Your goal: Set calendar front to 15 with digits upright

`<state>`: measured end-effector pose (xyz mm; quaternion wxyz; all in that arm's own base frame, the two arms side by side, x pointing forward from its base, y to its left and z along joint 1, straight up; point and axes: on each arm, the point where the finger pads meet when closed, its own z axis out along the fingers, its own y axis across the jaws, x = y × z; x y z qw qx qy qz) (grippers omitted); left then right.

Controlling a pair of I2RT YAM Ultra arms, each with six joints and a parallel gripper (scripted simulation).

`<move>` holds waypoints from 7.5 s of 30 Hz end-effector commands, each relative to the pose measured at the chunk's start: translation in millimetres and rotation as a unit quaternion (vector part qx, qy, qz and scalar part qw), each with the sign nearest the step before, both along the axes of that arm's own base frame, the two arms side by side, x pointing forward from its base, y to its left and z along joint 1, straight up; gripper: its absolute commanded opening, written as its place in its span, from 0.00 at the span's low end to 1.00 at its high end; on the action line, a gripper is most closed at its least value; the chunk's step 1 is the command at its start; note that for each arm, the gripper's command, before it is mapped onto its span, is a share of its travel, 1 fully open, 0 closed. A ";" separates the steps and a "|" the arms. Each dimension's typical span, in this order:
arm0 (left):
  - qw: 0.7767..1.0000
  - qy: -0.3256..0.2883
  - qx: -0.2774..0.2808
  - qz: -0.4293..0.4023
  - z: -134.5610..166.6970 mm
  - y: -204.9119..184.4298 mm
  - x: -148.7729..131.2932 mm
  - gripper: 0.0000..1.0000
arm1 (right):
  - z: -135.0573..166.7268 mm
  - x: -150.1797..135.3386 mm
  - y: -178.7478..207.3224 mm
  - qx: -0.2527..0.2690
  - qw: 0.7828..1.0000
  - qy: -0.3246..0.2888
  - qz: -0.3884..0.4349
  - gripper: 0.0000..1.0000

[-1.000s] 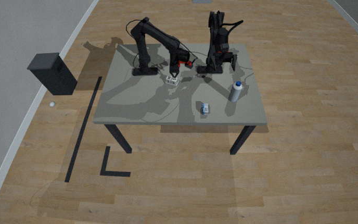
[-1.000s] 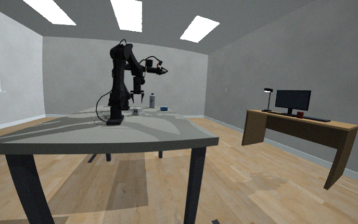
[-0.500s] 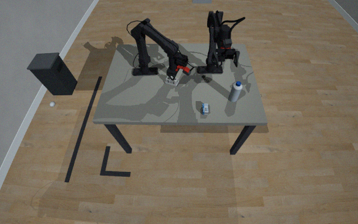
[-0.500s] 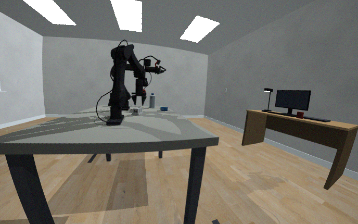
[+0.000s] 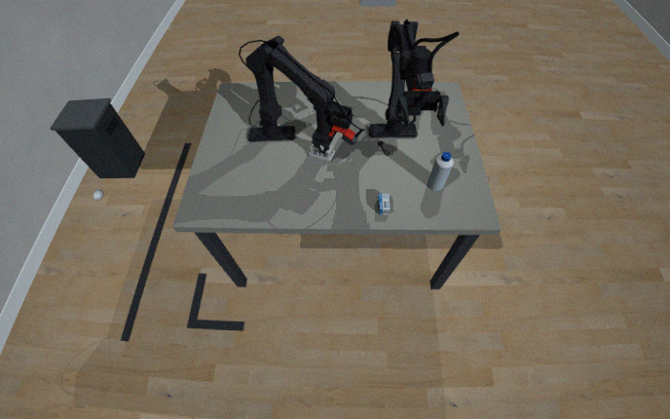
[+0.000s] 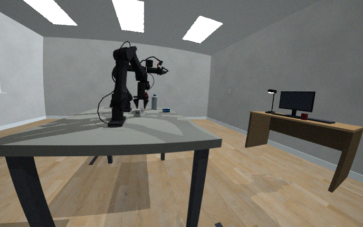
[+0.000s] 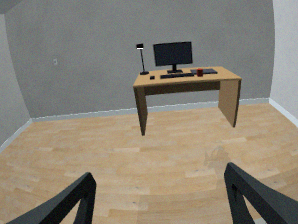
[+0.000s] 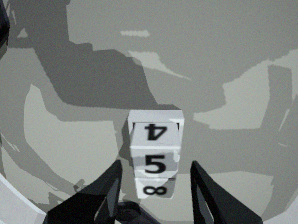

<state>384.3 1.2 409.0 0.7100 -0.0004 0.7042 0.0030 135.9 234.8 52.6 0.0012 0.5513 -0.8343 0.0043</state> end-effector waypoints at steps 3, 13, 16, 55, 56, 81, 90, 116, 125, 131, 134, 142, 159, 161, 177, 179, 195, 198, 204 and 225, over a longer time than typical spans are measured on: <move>1.000 -0.002 -0.002 0.001 1.2 2.1 -5.9 1.00 | -11.8 -1.3 4.4 0.007 1.000 0.000 -0.002 0.64; 1.000 -0.002 -0.002 0.001 1.2 2.1 -5.9 1.00 | -23.7 -1.4 4.3 0.007 1.000 0.000 -0.002 0.64; 1.000 -0.002 -0.002 0.001 1.2 2.1 -5.9 1.00 | -26.7 -1.4 4.2 0.007 1.000 0.000 -0.002 0.64; 1.000 -0.003 -0.002 -0.002 3.4 -0.2 -3.8 1.00 | 32.3 2.5 3.8 0.014 1.000 -0.004 -0.003 0.35; 1.000 -0.003 -0.002 -0.002 3.4 -0.2 -3.8 1.00 | 33.3 2.6 3.8 0.014 1.000 -0.004 -0.003 0.35; 0.999 0.036 -0.010 -0.019 -13.3 -10.9 -9.4 1.00 | 57.2 23.5 24.9 0.061 0.998 -0.025 0.018 0.35; 0.970 0.178 -0.006 -0.168 -54.9 -105.8 -86.4 1.00 | 17.6 90.2 -17.1 0.040 0.999 -0.031 0.019 0.35; 0.839 0.331 0.086 -0.424 -101.3 -146.2 -285.8 1.00 | -17.0 123.6 -74.8 0.010 0.981 -0.008 -0.194 0.35; 0.839 0.322 0.083 -0.430 -97.3 -148.3 -286.5 1.00 | -15.1 126.2 -72.3 0.011 0.928 -0.012 -0.372 0.35; 0.839 0.322 0.083 -0.430 -97.3 -148.3 -286.5 1.00 | -15.0 123.6 -73.9 0.005 0.893 -0.009 -0.449 0.35; 0.839 0.322 0.083 -0.430 -97.3 -148.3 -286.5 1.00 | -15.0 123.5 -74.0 0.004 0.855 -0.008 -0.518 0.35; 0.839 0.322 0.083 -0.430 -97.3 -148.3 -286.5 1.00 | -15.1 122.7 -72.7 0.004 0.759 -0.004 -0.651 0.35; 0.837 0.330 0.090 -0.427 -102.9 -149.4 -284.4 1.00 | -15.1 124.0 -74.1 0.003 0.647 -0.003 -0.763 0.35; 0.837 0.330 0.090 -0.427 -102.9 -149.4 -284.4 1.00 | -15.1 124.0 -74.1 0.003 0.647 -0.003 -0.763 0.35; 0.837 0.330 0.090 -0.427 -102.9 -149.4 -284.4 1.00 | -18.5 133.7 -71.1 0.015 0.643 -0.009 -0.765 0.35; 0.837 0.330 0.090 -0.427 -102.9 -149.4 -284.4 1.00 | -18.2 133.7 -71.1 0.016 0.643 -0.009 -0.765 0.35; 0.837 0.330 0.090 -0.427 -102.9 -149.4 -284.4 1.00 | -31.8 124.5 -76.2 0.004 0.644 -0.007 -0.765 0.35; 0.837 0.330 0.090 -0.427 -102.9 -149.4 -284.4 1.00 | -31.8 124.5 -76.2 0.004 0.644 -0.007 -0.765 0.35; 0.837 0.330 0.090 -0.427 -102.9 -149.4 -284.4 1.00 | -34.8 124.0 -76.3 0.004 0.644 -0.007 -0.765 0.35; 0.837 0.330 0.090 -0.427 -102.9 -149.4 -284.4 1.00 | -22.6 125.7 -78.9 0.013 0.644 -0.009 -0.765 0.64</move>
